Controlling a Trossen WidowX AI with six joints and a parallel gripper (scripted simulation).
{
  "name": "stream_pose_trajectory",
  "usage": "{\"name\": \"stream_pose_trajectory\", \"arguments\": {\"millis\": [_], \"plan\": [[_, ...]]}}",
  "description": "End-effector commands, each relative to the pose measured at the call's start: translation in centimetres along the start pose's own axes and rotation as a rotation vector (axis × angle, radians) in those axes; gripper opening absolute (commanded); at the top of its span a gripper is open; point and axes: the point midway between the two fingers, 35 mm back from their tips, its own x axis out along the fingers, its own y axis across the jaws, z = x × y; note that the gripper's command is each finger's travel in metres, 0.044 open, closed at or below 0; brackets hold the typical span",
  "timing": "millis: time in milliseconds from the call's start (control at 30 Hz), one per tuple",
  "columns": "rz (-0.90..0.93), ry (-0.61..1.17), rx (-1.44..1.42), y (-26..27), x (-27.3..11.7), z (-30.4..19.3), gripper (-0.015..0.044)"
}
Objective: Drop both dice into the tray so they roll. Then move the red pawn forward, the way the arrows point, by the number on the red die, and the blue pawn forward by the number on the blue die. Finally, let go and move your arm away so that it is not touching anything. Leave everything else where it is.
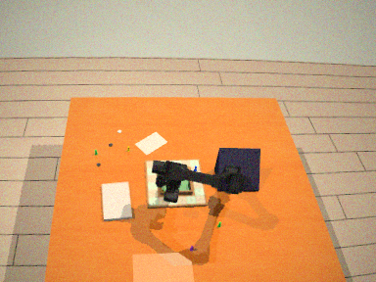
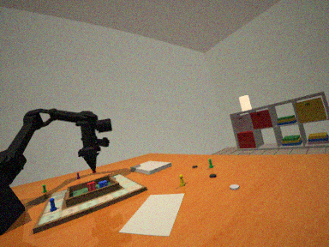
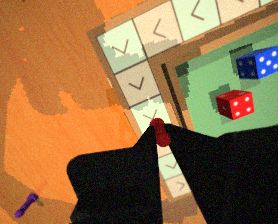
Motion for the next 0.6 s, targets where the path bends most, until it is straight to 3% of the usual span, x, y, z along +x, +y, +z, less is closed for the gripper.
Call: {"name": "stream_pose_trajectory", "arguments": {"millis": [0,567], "plan": [[0.003,0.009,0.001,0.1,1.8,-0.3,0.0],[0.005,0.009,0.001,0.1,3.9,-0.4,0.0]]}}
